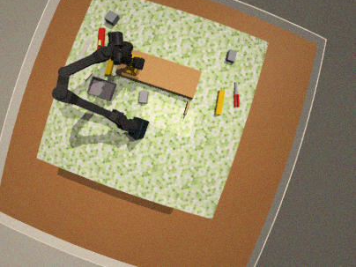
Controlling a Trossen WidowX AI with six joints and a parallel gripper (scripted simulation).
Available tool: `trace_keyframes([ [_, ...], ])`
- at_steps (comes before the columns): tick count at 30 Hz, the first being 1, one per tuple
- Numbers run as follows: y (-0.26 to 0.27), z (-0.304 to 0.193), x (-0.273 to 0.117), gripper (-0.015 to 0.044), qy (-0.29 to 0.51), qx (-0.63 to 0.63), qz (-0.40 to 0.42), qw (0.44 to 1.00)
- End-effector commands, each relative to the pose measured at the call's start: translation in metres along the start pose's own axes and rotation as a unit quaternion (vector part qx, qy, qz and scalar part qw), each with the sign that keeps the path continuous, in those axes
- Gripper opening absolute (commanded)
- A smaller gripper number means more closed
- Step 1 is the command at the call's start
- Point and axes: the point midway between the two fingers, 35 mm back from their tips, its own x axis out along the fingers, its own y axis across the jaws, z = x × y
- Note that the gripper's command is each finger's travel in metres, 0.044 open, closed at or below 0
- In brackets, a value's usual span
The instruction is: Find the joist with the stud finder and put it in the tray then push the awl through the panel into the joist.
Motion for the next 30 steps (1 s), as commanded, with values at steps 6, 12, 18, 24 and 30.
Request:
trace_keyframes([
  [6, 0.026, 0.0, 0.0, 0.0, 0.0, -0.006, 0.004, 1.0],
  [12, 0.039, 0.0, -0.001, 0.0, 0.0, -0.006, 0.005, 1.0],
  [18, 0.042, -0.001, -0.001, 0.0, 0.0, -0.006, 0.005, 1.0],
  [24, 0.036, 0.0, 0.0, 0.0, 0.0, -0.003, 0.002, 1.0],
  [30, 0.036, 0.0, 0.0, 0.0, 0.0, -0.006, 0.005, 1.0],
])
